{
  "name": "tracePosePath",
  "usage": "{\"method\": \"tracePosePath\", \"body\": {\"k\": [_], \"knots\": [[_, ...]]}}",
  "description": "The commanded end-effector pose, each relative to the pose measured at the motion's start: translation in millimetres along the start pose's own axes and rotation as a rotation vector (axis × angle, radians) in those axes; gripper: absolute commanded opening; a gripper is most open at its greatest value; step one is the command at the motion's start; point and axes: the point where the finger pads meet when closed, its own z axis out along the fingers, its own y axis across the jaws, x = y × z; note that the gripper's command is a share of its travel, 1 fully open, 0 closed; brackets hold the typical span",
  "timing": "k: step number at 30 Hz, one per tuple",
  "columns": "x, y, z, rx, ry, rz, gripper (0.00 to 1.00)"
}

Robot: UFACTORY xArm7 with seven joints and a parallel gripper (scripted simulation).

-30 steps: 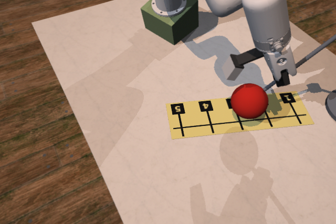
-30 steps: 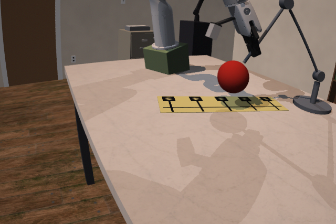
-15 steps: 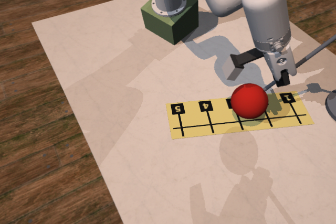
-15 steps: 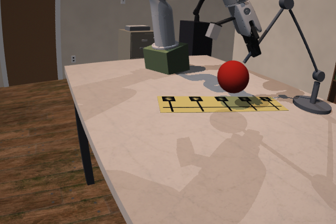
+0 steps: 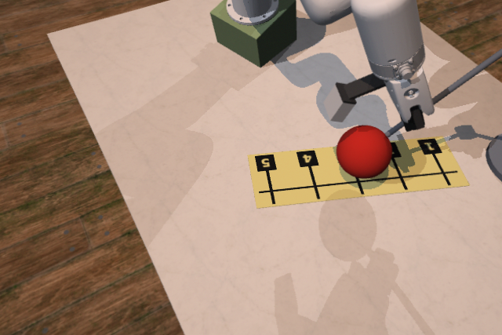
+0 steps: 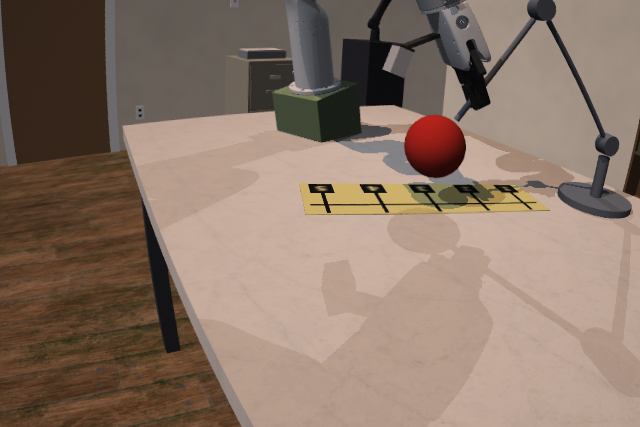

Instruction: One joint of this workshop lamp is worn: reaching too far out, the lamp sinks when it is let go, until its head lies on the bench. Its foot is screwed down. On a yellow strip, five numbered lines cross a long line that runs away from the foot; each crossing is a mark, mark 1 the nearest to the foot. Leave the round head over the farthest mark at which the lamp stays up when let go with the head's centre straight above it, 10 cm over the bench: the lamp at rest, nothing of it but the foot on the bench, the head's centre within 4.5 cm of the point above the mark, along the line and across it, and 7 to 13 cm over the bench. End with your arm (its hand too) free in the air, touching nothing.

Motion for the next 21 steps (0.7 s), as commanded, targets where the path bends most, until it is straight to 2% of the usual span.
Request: {"method": "tracePosePath", "body": {"k": [1, 21], "knots": [[9.2, -2.2, -4.3, 0.006, -0.001, 0.0, 0.0], [52.9, -3.4, -16.4, 0.004, -0.001, -0.003, 0.0]]}}
